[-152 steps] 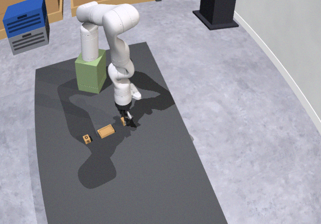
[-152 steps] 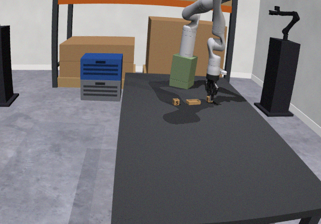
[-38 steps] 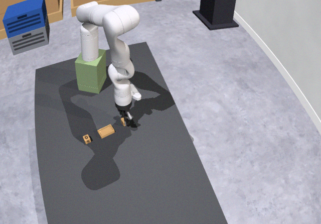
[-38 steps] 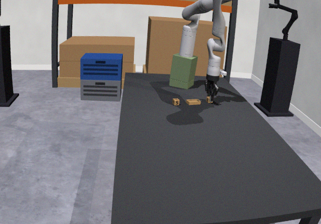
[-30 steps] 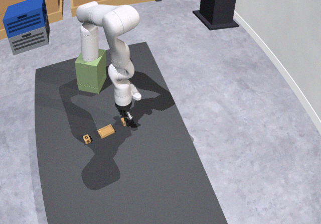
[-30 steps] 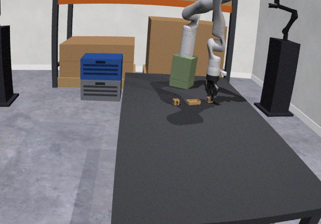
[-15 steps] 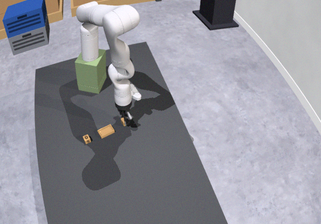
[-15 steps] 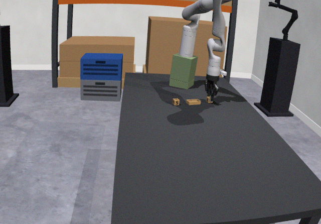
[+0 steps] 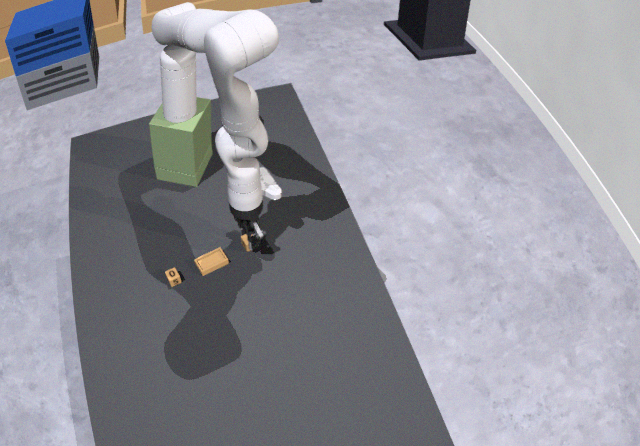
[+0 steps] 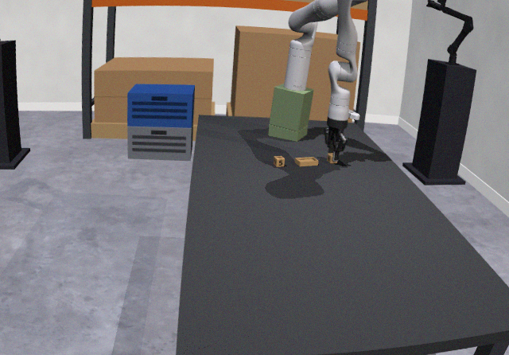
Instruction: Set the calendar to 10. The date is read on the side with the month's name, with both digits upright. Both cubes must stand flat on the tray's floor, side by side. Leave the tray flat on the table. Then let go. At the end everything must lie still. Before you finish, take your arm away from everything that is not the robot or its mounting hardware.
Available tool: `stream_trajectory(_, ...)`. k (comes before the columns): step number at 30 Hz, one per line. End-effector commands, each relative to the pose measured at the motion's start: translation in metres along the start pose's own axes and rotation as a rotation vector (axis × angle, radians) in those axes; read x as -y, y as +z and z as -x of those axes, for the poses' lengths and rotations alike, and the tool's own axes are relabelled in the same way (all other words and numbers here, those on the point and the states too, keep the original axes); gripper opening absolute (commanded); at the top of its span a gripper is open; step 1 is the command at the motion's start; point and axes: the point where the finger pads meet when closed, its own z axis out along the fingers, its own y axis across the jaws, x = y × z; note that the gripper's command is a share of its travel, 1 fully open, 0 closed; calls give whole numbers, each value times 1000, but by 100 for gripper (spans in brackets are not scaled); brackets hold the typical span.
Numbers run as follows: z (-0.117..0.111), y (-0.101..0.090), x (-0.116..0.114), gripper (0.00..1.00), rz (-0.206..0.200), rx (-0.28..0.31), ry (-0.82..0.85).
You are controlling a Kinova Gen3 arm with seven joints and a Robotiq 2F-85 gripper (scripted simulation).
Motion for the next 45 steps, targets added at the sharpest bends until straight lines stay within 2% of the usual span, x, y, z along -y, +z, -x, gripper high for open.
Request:
stream_trajectory(1, 0, 1, -3, 38, 7, -1, -12)
stream_trajectory(5, 0, 1, -3, 46, 7, -1, -12)
stream_trajectory(19, 0, -1, -1, 46, 4, -1, -13)
stream_trajectory(25, -2, -21, 2, 46, -4, -8, -13)
stream_trajectory(27, -2, -21, 2, 46, -4, -8, -13)
stream_trajectory(28, 0, -26, -1, 46, 7, -1, -13)
stream_trajectory(30, -2, -37, 2, 46, -4, -8, -13)
stream_trajectory(39, -3, -81, 2, 46, -3, -9, -16)
stream_trajectory(45, -3, -89, 0, 46, 1, -9, -13)
